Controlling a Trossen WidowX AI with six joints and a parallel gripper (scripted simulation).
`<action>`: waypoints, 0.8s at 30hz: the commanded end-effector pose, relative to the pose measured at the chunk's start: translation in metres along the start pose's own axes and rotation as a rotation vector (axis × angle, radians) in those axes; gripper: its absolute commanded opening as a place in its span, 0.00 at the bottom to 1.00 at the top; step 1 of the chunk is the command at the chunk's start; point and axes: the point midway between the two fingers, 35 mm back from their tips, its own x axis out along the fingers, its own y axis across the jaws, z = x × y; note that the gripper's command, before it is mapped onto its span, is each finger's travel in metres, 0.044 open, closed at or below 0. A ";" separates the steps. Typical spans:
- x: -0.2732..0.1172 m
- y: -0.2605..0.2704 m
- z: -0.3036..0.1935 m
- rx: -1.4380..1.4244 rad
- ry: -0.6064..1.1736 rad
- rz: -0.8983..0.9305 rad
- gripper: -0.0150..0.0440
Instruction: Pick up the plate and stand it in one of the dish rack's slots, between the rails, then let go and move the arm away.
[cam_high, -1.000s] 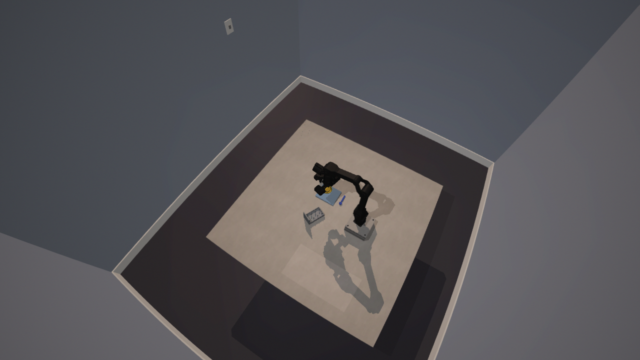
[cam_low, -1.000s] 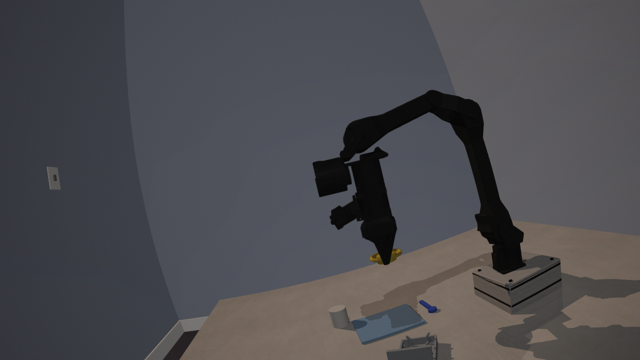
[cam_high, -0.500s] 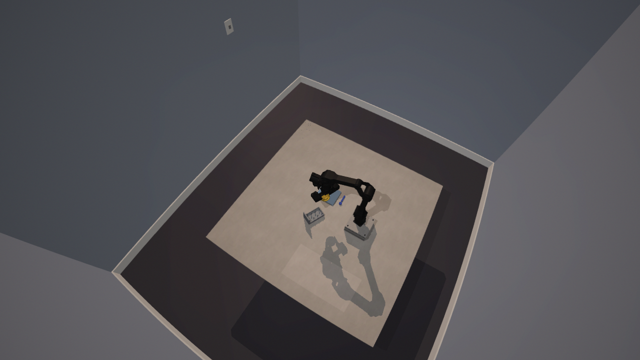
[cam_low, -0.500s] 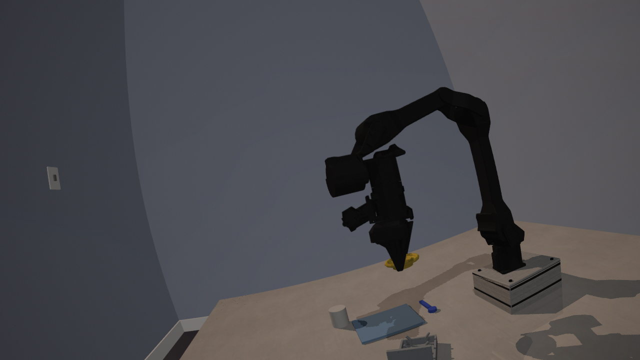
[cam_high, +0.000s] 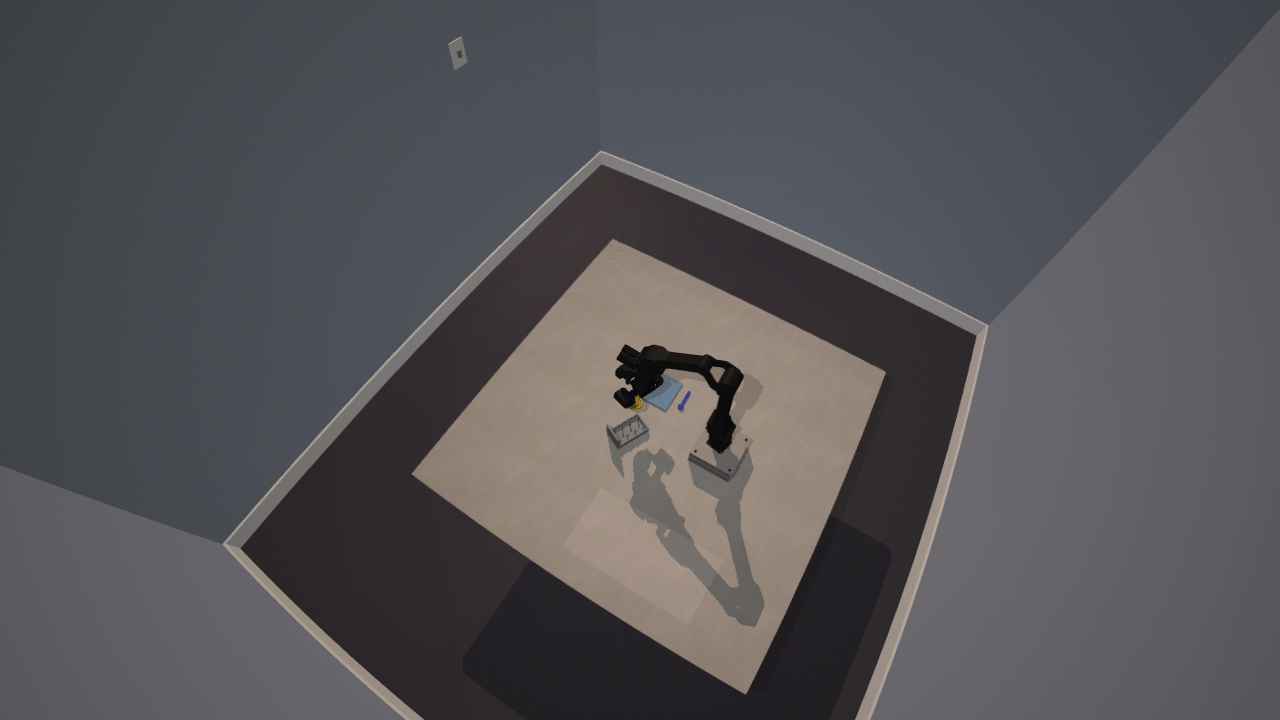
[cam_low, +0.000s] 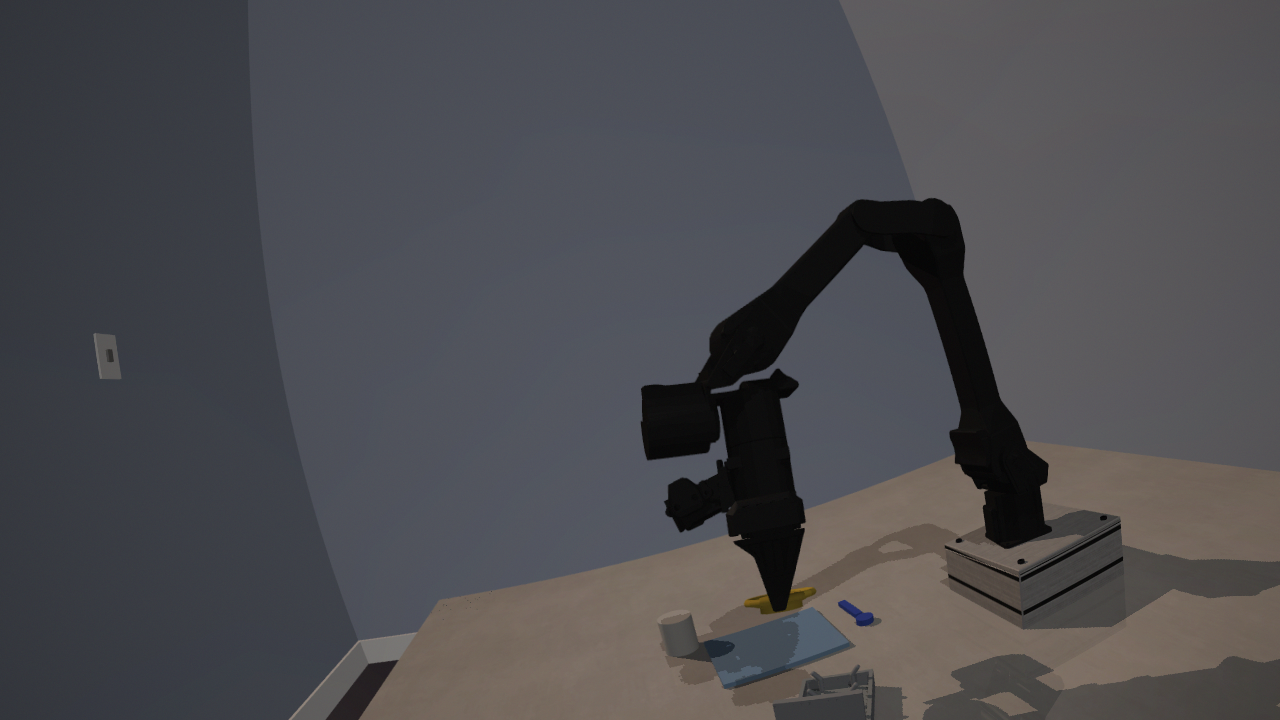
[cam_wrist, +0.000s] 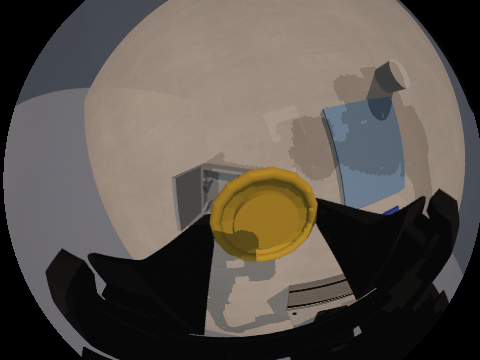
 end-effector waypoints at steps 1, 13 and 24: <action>0.021 0.000 0.006 -0.073 -0.019 0.104 0.25; 0.056 -0.001 0.020 -0.289 -0.149 0.354 0.25; 0.072 -0.006 0.020 -0.510 -0.326 0.546 0.25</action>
